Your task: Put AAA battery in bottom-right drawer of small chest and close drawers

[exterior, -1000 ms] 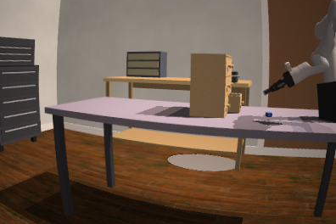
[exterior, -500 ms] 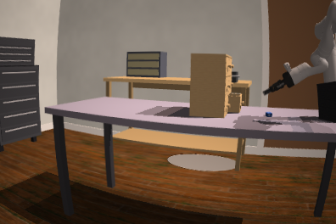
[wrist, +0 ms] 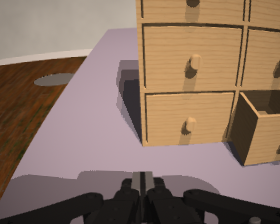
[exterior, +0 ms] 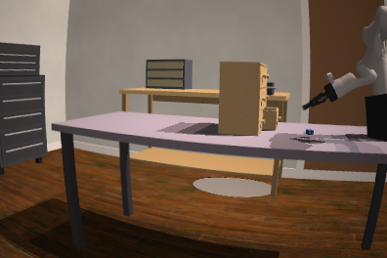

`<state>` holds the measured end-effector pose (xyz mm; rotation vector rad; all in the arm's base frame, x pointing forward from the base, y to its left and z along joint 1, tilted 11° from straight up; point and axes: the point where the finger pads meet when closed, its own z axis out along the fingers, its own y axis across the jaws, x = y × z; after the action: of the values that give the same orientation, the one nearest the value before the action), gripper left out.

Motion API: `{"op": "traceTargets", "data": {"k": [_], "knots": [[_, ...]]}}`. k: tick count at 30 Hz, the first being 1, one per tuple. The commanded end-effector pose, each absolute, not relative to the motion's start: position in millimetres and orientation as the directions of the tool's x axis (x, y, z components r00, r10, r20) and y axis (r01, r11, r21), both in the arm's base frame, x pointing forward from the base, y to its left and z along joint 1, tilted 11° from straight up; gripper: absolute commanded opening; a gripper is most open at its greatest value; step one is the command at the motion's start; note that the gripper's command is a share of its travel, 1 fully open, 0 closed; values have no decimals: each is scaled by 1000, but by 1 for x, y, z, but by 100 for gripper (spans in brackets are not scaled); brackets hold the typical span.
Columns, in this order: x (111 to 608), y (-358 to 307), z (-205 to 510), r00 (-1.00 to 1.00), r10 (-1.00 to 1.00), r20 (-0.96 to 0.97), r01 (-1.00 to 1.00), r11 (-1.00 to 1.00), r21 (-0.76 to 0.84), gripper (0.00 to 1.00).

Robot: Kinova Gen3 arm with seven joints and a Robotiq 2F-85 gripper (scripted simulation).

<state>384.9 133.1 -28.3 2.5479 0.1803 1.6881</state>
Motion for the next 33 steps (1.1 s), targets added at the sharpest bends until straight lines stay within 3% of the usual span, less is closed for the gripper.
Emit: {"op": "traceTargets", "data": {"k": [1,33], "knots": [[386,127,-29,386,148,911,47,-989,140,0],[400,89,-35,386,148,911,47,-989,140,0]]}}
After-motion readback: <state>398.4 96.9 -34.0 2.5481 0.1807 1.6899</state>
